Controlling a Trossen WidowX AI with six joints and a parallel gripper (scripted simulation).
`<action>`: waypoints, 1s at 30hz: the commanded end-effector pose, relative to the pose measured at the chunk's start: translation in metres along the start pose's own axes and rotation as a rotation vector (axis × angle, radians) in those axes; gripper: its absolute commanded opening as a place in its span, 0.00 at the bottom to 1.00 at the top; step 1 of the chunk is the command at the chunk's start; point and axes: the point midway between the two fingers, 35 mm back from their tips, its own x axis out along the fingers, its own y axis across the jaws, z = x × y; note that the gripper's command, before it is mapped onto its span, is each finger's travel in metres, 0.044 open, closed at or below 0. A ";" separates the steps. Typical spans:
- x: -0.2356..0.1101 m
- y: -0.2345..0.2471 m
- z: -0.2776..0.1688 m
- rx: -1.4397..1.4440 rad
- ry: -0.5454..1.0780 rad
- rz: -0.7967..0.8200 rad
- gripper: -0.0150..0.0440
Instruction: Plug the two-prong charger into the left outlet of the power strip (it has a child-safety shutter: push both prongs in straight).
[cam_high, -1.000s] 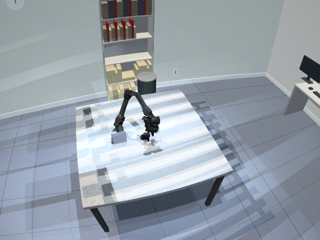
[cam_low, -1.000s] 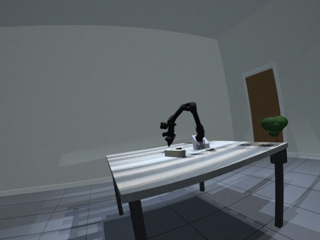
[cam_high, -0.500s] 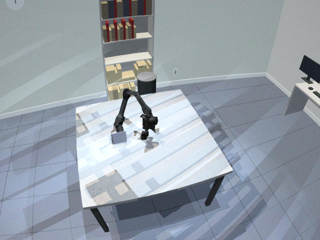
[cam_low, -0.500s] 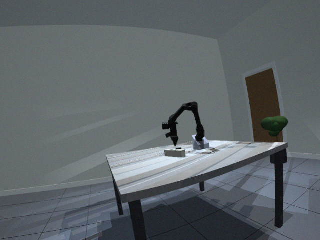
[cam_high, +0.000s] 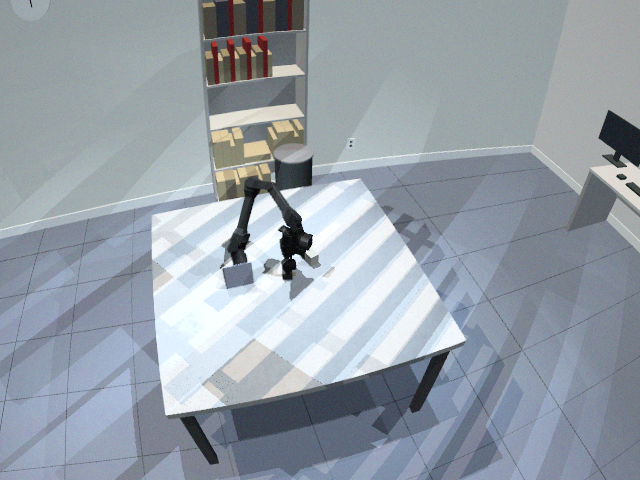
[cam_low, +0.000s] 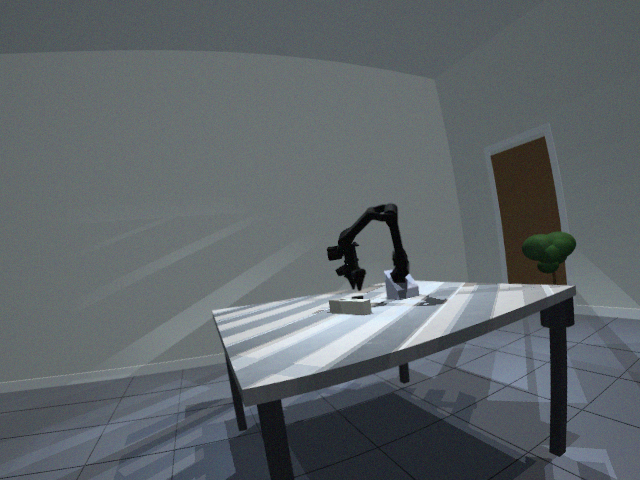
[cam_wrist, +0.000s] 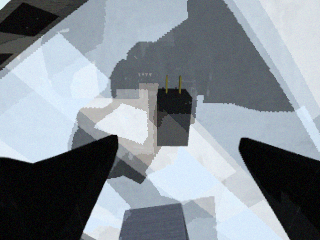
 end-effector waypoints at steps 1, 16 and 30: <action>0.003 0.002 -0.001 -0.011 0.003 0.008 1.00; 0.023 0.001 0.001 -0.011 0.003 0.008 1.00; 0.046 0.002 0.003 -0.011 0.002 0.009 1.00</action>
